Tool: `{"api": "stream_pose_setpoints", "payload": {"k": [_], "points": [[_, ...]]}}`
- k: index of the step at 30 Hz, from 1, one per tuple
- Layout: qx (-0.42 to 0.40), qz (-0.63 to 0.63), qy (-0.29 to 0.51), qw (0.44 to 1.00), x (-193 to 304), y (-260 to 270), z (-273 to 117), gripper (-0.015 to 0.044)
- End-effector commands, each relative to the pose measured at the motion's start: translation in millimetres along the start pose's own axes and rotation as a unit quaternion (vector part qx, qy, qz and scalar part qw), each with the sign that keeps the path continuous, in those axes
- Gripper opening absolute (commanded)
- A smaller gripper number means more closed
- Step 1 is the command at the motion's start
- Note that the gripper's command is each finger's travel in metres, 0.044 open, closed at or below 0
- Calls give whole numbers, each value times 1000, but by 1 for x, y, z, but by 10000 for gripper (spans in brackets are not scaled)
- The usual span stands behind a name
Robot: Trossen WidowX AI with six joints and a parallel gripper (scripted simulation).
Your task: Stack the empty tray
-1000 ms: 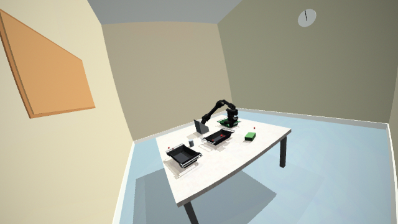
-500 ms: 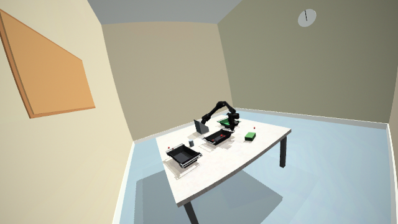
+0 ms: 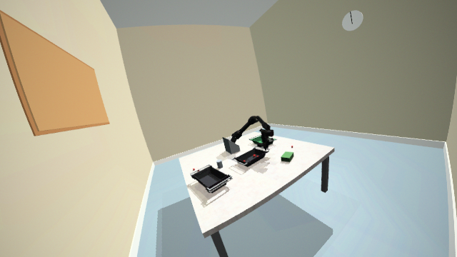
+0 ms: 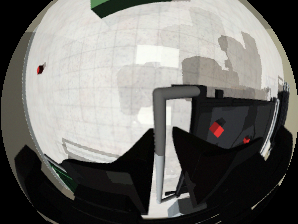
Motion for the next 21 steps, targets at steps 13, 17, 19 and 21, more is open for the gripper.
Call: {"api": "stream_pose_setpoints", "payload": {"k": [13, 17, 19, 21], "points": [[6, 0, -3, 1000, -4, -49, -14, 86], [7, 0, -3, 1000, -5, -64, -2, 86], [6, 0, -3, 1000, -6, -68, 3, 86], [7, 0, -3, 1000, -6, -68, 2, 86]]}}
Point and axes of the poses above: the point midway between the two fingers, 35 mm back from their tips, its own z axis out along the fingers, its own y axis across the jaws, x = y × z, the point moved 5 cm from there along -z, back along the fingers, and after that the axes turned 4 degrees about z, right-handed, at the moved point
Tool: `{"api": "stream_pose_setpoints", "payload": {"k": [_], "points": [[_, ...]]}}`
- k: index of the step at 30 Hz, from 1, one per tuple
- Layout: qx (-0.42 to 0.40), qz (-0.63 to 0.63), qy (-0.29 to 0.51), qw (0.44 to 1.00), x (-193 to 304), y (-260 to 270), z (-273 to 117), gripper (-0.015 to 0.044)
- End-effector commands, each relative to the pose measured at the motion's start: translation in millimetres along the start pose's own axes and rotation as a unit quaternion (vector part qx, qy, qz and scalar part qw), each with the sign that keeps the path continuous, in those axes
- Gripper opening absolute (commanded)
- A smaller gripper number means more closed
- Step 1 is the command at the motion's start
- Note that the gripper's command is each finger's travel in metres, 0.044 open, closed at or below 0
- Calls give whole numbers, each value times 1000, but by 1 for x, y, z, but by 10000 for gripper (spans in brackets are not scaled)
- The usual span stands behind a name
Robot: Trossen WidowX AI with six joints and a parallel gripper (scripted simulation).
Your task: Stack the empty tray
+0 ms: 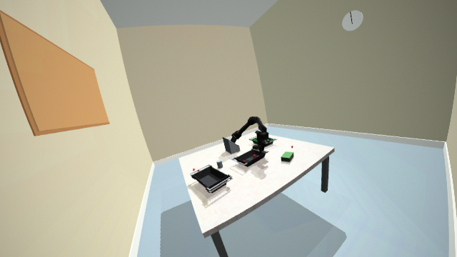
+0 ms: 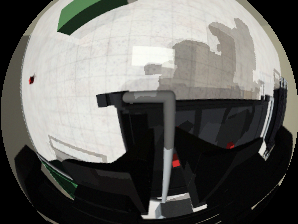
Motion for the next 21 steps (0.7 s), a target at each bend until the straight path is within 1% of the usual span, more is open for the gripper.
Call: {"api": "stream_pose_setpoints", "payload": {"k": [1, 10, 21], "points": [[-4, -2, 3, 1000, 1, -2, 3, 86], [-3, -2, 3, 1000, -1, 1, -41, 86], [-2, 2, 0, 1000, -1, -2, -37, 86]]}}
Point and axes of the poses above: the point midway between the two fingers, 35 mm back from their tips, its own z axis out along the fingers, its own y axis across the jaws, x = y × z, the point moved 5 cm from there along -z, back along the fingers, and after that the axes turned 4 degrees about z, right-handed, at the moved point
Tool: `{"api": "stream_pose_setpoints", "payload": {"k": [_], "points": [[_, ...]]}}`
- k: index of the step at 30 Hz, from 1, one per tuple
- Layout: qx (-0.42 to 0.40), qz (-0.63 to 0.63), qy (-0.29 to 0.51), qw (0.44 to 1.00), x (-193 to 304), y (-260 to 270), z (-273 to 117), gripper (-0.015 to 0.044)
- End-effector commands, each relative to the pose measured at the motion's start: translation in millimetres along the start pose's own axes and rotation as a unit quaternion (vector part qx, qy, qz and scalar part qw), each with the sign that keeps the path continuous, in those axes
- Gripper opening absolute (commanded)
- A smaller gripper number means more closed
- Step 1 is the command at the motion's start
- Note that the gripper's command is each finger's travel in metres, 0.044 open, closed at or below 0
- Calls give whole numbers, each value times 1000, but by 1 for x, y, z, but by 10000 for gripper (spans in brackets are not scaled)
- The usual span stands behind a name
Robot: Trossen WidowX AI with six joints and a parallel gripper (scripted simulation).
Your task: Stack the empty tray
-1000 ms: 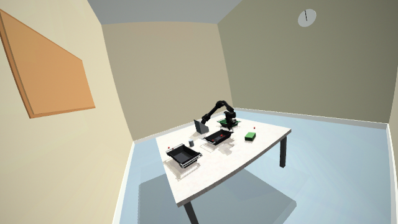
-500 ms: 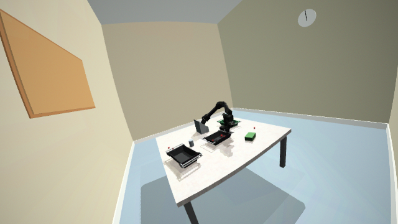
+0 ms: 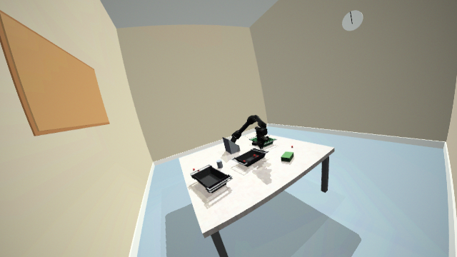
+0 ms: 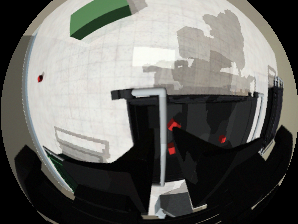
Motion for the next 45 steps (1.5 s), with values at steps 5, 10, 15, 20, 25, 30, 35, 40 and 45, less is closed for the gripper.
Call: {"api": "stream_pose_setpoints", "payload": {"k": [5, 10, 15, 20, 25, 30, 35, 40, 45], "points": [[0, 1, 1, 1000, 0, 0, 2, 86], [0, 1, 1, 1000, 0, 0, 2, 86], [0, 1, 1, 1000, 0, 0, 2, 86], [0, 6, 1, 1000, 0, -1, -4, 86], [-2, 43, -1, 999, -2, -2, -51, 86], [-3, 48, 1, 999, -2, -13, -52, 86], [7, 32, 1, 999, -5, -96, -42, 86], [11, 16, 2, 1000, 8, -178, -28, 86], [6, -1, 4, 1000, 38, -260, -7, 86]]}}
Point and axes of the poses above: the point midway between the two fingers, 35 mm back from their tips, its own z axis out along the fingers, its own y axis across the jaws, x = y × z, the point moved 5 cm from there along -z, back along the fingers, and after that the axes turned 4 degrees about z, right-handed, at the moved point
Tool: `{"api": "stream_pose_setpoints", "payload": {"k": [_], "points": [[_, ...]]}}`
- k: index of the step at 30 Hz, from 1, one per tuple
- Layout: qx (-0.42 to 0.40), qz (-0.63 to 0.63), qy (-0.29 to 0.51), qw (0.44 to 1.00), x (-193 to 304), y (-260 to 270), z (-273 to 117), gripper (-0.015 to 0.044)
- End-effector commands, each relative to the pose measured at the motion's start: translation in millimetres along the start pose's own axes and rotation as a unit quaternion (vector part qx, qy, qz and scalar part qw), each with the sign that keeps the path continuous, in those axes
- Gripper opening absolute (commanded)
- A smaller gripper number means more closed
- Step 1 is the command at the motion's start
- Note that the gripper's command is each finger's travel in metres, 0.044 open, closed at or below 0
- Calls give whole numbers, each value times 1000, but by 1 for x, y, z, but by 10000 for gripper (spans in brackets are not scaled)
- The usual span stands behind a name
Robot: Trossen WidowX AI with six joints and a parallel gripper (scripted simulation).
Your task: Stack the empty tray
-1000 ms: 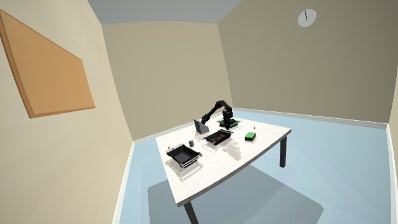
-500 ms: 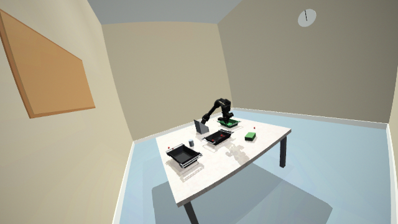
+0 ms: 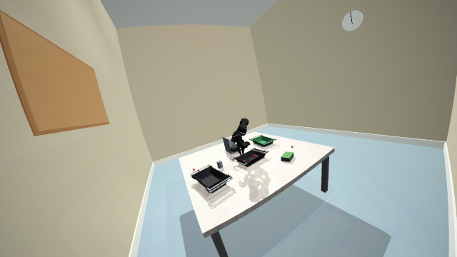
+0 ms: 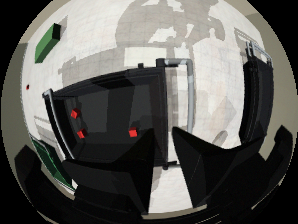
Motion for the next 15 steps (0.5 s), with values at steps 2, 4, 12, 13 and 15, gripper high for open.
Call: {"api": "stream_pose_setpoints", "payload": {"k": [2, 4, 12, 13, 15], "points": [[-3, -16, 3, 1000, 20, -53, 17, 86], [-3, -16, 3, 1000, 20, -53, 17, 86], [-3, -16, 3, 1000, 20, -53, 20, 86], [-3, -16, 3, 1000, 20, -53, 22, 86], [-3, -16, 3, 1000, 20, -53, 28, 86]]}}
Point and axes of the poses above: the point midway between the two fingers, 35 mm back from their tips, its own z axis out along the fingers, its own y axis across the jaws, x = y × z, the point moved 5 cm from there along -z, back along the fingers, and after that the axes turned 4 degrees about z, right-handed, at the moved point
